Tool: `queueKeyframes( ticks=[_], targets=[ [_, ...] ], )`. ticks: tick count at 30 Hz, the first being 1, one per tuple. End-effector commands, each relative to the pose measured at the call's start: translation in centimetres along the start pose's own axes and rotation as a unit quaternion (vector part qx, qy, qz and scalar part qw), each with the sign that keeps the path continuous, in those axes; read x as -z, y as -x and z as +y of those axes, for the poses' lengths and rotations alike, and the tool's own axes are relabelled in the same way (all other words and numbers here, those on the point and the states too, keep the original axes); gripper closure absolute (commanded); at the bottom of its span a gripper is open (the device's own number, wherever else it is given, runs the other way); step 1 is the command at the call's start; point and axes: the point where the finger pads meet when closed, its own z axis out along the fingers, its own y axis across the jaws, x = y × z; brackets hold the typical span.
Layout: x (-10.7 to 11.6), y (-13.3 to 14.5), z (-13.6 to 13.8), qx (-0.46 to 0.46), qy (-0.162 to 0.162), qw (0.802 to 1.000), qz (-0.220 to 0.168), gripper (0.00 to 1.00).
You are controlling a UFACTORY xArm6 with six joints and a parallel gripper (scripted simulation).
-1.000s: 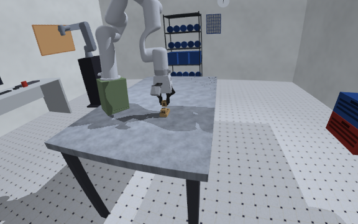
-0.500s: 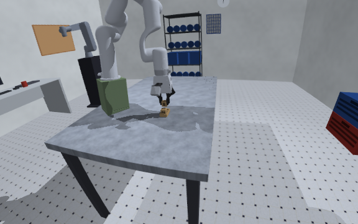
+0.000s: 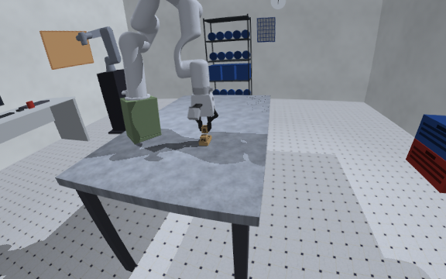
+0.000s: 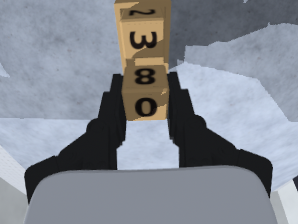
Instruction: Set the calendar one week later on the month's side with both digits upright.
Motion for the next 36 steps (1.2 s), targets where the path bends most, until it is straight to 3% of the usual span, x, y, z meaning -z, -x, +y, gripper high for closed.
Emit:
queueKeyframes(
  ticks=[1,36],
  targets=[
    [-0.2,0.0,-0.1,0.0,-0.002,1.0,0.0,0.73],
    [-2.1,0.0,-0.1,0.0,-0.002,1.0,0.0,0.73]
  ],
)
